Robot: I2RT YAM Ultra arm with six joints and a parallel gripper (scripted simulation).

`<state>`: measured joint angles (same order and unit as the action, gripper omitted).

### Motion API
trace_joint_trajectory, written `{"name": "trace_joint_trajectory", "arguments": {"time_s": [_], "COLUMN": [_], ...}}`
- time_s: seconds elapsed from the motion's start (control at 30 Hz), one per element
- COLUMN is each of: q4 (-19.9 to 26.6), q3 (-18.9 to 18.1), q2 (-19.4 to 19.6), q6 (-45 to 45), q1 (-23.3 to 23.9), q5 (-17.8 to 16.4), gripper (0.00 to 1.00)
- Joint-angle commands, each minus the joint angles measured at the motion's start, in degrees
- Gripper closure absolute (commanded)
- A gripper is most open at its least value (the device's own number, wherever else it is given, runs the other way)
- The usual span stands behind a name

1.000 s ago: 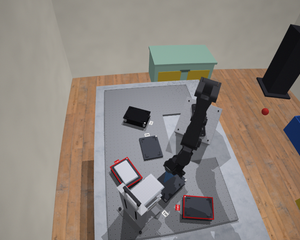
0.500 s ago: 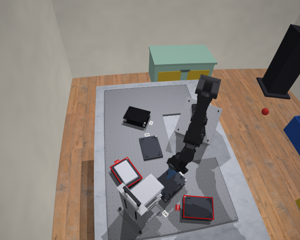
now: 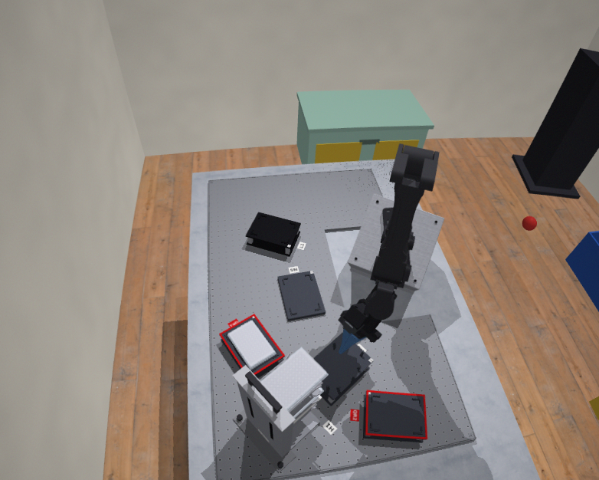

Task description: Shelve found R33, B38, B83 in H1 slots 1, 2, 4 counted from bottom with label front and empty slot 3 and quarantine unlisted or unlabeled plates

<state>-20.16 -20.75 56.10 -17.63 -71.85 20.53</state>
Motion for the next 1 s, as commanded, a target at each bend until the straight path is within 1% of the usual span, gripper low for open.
{"name": "trace_joint_trajectory", "arguments": {"time_s": [0.0, 0.03, 0.07, 0.13, 0.33, 0.37, 0.4, 0.47, 0.63, 0.7, 0.73, 0.8, 0.9, 0.97], "q4": [0.71, -0.48, -1.14, -1.14, -2.06, -3.6, -5.19, -8.46, -16.84, -16.84, -18.57, -21.98, -27.1, -27.23], "q3": [1.51, 2.18, 2.84, 2.84, 6.75, 7.09, 7.42, 8.02, 9.2, 9.2, 7.83, 9.66, 9.93, 9.94], "q2": [-2.6, -3.04, -3.47, -3.47, -6.02, -3.31, -1.5, 1.15, 8.32, 8.32, 9.85, 12.96, 17.8, 17.92], "q6": [-0.61, -0.74, -0.88, -0.88, -1.82, -1.79, -1.77, -1.6, -1.12, -1.12, -1.04, -0.9, -0.81, -0.88], "q1": [-1.26, -1.77, -2.28, -2.28, -5.64, -5.54, -5.43, -4.08, -3.58, -3.58, -3.49, -3.3, -3.04, -3.15], "q5": [1.88, 2.37, 2.86, 2.86, 6.11, 6.01, 5.91, 5.71, 5.23, 5.23, 5.01, 4.48, 4.02, 4.25], "gripper": [1.0, 0.0, 0.0, 0.0, 0.0, 0.0, 0.0, 0.0, 0.0, 0.0, 0.0, 0.0, 0.0, 0.0]}}
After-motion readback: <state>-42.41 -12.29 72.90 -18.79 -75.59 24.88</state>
